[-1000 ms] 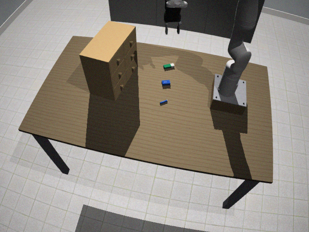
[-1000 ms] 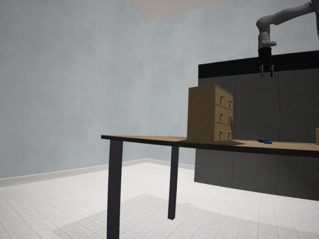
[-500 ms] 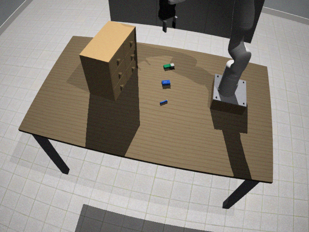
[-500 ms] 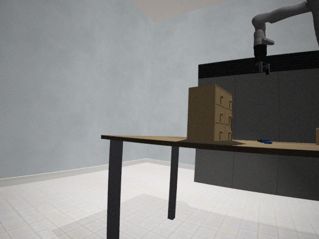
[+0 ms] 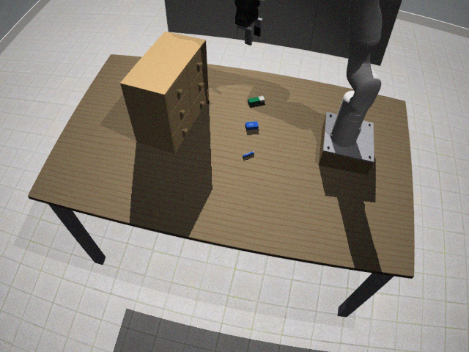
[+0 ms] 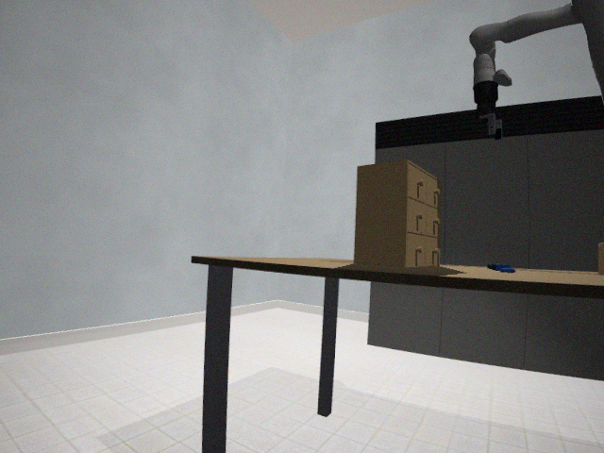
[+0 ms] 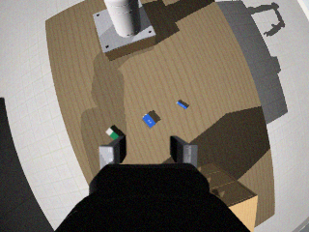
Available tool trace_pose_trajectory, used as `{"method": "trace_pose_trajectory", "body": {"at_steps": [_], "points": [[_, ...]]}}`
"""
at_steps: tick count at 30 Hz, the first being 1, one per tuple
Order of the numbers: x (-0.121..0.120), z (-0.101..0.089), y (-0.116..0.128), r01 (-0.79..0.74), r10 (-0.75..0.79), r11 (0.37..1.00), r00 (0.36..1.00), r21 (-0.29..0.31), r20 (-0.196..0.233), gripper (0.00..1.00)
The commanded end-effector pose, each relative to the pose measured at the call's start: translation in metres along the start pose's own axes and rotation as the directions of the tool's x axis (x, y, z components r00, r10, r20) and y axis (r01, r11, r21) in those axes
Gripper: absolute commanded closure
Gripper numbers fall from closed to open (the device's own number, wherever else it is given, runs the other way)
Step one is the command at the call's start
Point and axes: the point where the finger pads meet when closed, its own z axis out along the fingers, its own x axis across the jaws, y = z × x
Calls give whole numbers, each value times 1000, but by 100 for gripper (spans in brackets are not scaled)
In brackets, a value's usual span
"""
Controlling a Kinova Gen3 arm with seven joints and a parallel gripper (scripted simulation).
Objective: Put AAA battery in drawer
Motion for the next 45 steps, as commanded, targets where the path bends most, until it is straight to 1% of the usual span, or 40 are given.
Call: {"method": "trace_pose_trajectory", "body": {"at_steps": [1,3,10,45], "points": [[0,-1,4,63,-63,998,998,11,-7,0],[0,-1,4,63,-63,998,998,11,-7,0],[0,-5,7,148,-148,989,989,8,-11,0],[1,-4,11,153,-153,988,988,-7,-12,0]]}}
